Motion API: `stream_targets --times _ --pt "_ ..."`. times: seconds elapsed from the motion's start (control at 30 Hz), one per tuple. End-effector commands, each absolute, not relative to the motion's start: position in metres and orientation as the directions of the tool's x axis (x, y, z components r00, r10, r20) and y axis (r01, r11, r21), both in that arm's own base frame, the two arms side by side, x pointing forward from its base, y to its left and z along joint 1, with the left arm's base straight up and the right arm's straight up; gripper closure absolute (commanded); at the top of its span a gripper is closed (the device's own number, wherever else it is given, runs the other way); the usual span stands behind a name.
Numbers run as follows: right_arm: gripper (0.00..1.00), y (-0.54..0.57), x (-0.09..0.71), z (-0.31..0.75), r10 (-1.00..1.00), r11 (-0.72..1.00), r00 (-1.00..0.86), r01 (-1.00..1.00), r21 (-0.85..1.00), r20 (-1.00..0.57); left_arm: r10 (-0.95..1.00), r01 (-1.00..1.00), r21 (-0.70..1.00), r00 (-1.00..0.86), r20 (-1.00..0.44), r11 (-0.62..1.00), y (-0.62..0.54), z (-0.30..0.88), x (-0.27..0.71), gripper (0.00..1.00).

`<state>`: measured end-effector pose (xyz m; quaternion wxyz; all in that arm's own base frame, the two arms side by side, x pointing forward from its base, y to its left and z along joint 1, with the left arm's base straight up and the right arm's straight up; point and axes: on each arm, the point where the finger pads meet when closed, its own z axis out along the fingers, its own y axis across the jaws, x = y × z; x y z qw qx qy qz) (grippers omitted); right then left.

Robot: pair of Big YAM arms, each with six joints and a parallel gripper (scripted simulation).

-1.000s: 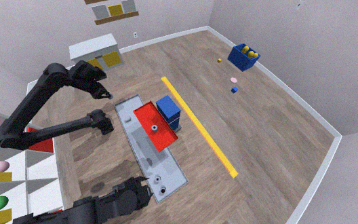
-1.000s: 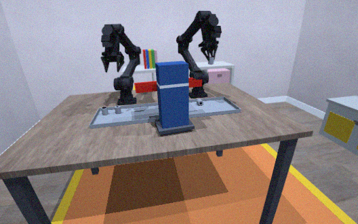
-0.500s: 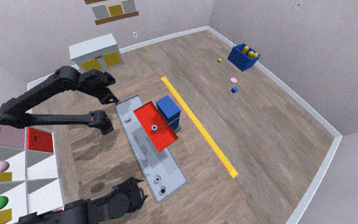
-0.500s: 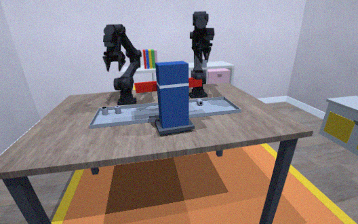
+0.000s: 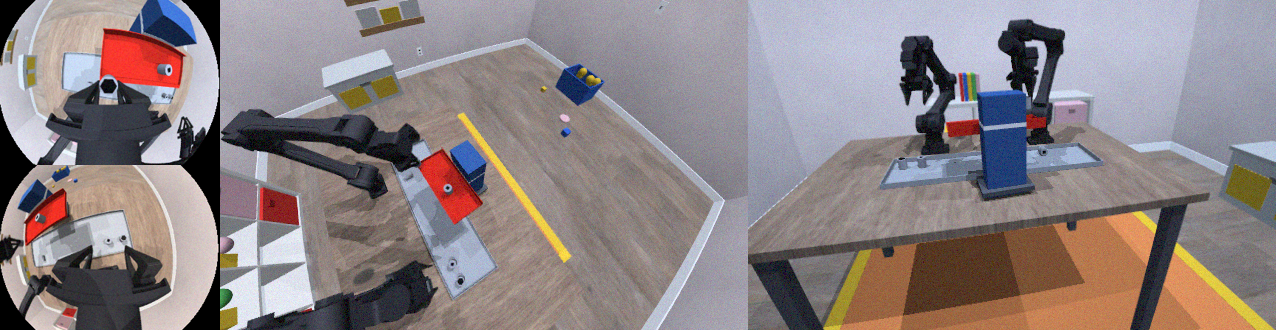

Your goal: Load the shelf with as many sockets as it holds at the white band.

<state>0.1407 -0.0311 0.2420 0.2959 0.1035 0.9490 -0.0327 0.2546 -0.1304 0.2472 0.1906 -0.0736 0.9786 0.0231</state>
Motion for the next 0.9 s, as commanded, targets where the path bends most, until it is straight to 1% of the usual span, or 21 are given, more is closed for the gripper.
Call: stream_targets --times 0.0,0.2,0.43,0.87 --pt "0.35 -0.03 0.142 0.271 0.163 0.978 -0.776 0.208 -0.002 -0.609 -0.224 -0.219 -0.064 -0.863 -0.453 0.974 -0.176 0.286 0.301 0.74" --pt "0.35 -0.03 0.142 0.271 0.163 0.978 -0.776 0.208 -0.002 -0.609 -0.207 -0.205 -0.052 -0.875 -0.437 0.977 -0.218 0.281 0.316 0.74" --pt "0.35 -0.03 0.142 0.271 0.163 0.978 -0.776 0.208 -0.002 -0.609 -0.198 -0.198 -0.045 -0.882 -0.428 0.979 -0.238 0.28 0.316 0.74" --pt "0.35 -0.03 0.142 0.271 0.163 0.978 -0.776 0.208 -0.002 -0.609 -0.191 -0.19 -0.045 -0.881 -0.434 0.981 -0.235 0.284 0.318 0.74"
